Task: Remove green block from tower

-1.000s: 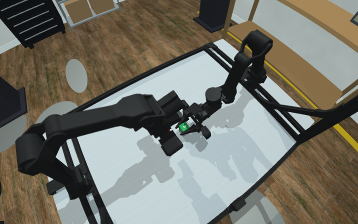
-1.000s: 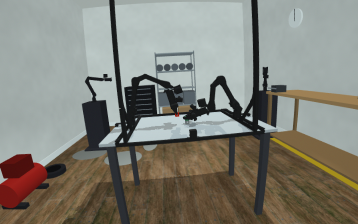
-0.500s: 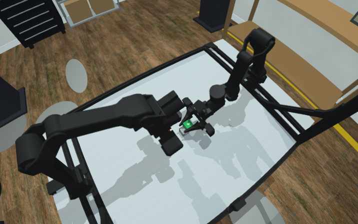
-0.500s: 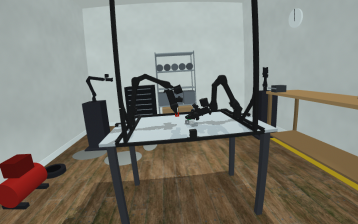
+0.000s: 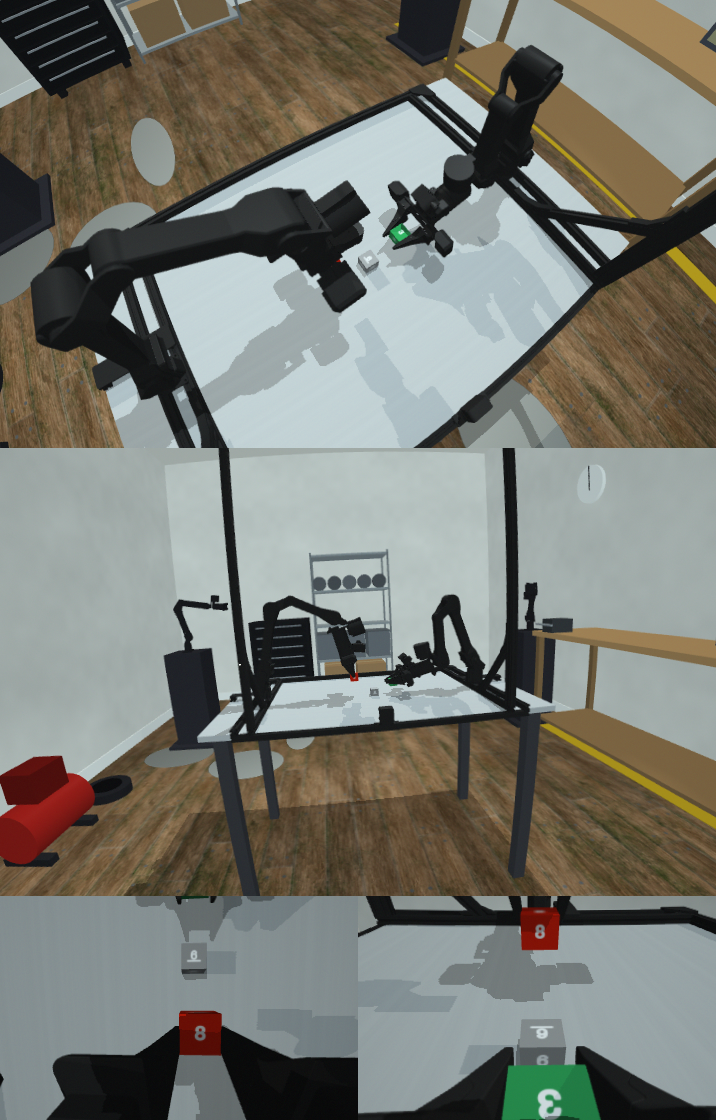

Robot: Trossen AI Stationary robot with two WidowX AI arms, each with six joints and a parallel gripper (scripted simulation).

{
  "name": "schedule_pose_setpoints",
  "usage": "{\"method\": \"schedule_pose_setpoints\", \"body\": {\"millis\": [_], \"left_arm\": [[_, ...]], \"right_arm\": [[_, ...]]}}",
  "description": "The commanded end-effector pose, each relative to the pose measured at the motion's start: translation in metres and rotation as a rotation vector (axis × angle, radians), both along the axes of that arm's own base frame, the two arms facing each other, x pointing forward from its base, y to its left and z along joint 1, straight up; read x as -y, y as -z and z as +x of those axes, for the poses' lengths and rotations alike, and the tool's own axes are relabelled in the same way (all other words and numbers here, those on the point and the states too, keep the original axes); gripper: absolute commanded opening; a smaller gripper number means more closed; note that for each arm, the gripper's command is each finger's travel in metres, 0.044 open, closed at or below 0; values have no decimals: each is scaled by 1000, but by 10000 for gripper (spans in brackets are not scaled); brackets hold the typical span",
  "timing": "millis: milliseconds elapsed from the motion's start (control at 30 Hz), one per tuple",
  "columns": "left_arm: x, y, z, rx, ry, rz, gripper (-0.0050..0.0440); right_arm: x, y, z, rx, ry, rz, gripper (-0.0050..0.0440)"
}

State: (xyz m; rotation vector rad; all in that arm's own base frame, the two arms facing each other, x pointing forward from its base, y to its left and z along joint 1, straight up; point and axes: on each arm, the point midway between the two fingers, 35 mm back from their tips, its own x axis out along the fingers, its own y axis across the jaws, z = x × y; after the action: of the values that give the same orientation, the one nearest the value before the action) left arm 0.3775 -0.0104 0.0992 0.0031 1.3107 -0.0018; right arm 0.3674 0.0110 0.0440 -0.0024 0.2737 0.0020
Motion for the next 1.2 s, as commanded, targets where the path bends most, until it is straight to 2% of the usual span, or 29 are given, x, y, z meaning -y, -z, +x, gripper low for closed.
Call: {"method": "schedule_pose_setpoints", "body": {"millis": [0,133,300,467,533,700,767,967,1167], "left_arm": [[0,0,0,2,-2,-1,0],[0,0,0,2,-2,-1,0],[0,0,0,2,-2,-1,0],[0,0,0,2,-2,-1,0],[0,0,0,2,-2,-1,0],[0,0,0,2,-2,-1,0],[0,0,0,2,-2,-1,0],[0,0,0,2,-2,-1,0],[0,0,0,2,-2,-1,0]], "right_arm": [[0,-5,-22,12,3,2,0],[1,-7,-38,12,3,2,0],[1,-5,-39,10,3,2,0],[0,27,-38,-51,8,8,0],[0,32,-38,-60,9,9,0],[0,32,-38,-60,9,9,120],[0,32,-38,-60,9,9,120],[0,31,-39,-58,12,7,264],[-8,-1,-78,0,106,-32,400]]}}
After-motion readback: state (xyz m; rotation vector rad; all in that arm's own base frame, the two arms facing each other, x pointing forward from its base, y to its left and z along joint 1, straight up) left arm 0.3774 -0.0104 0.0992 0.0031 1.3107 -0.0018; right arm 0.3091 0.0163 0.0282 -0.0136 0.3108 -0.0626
